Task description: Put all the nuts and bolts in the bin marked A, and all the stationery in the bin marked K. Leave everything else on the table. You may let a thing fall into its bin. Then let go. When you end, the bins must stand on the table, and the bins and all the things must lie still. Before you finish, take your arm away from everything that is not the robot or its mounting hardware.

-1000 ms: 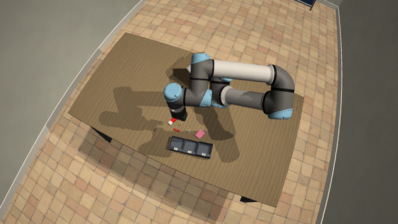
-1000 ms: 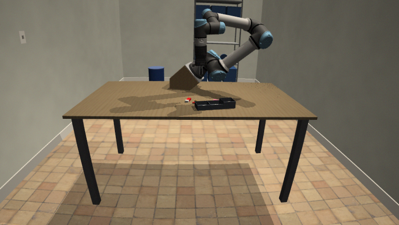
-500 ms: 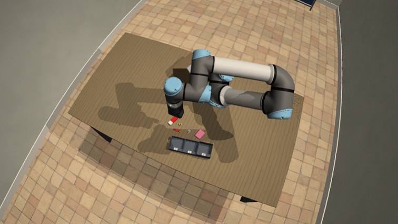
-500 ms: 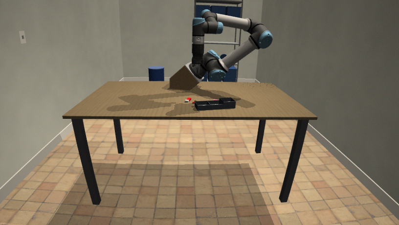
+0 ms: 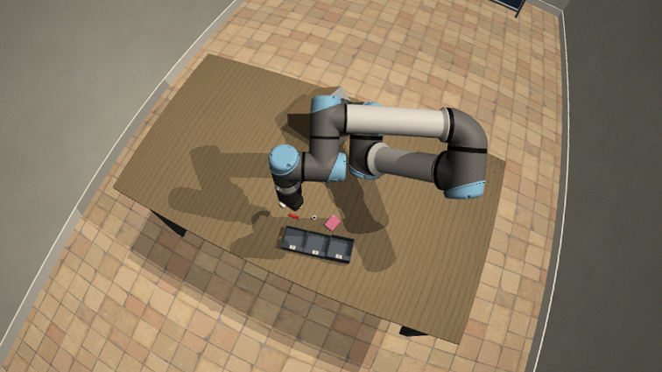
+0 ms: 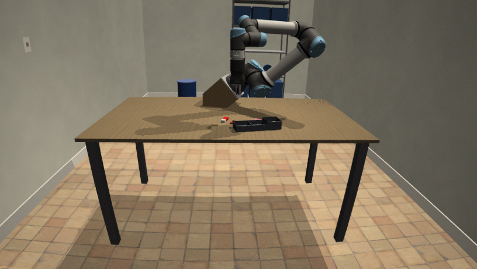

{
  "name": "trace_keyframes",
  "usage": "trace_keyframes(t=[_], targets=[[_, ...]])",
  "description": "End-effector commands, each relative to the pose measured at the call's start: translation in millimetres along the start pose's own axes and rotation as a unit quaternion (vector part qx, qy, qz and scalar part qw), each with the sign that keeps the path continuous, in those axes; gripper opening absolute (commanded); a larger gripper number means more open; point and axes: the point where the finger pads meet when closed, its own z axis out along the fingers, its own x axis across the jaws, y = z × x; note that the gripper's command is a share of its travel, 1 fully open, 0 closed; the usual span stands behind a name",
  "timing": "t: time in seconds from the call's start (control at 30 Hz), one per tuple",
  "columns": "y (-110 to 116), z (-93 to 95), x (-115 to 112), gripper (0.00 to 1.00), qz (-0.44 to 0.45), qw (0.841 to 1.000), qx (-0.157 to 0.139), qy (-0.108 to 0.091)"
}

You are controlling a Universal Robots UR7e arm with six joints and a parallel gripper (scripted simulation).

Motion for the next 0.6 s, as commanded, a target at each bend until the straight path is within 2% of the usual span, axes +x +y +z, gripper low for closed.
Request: trace_keyframes(t=[0.0,0.1,0.13,0.4,0.57], targets=[[33.7,35.7,13.1,0.31,0.078,0.997,0.0,-0.004],[38.3,40.9,15.5,0.31,0.09,0.996,0.0,-0.003],[44.9,48.3,18.5,0.31,0.123,0.992,0.0,-0.001],[84.3,92.8,37.8,0.31,0.211,0.977,0.001,0.008],[84.3,92.8,37.8,0.31,0.268,0.963,0.004,0.013]])
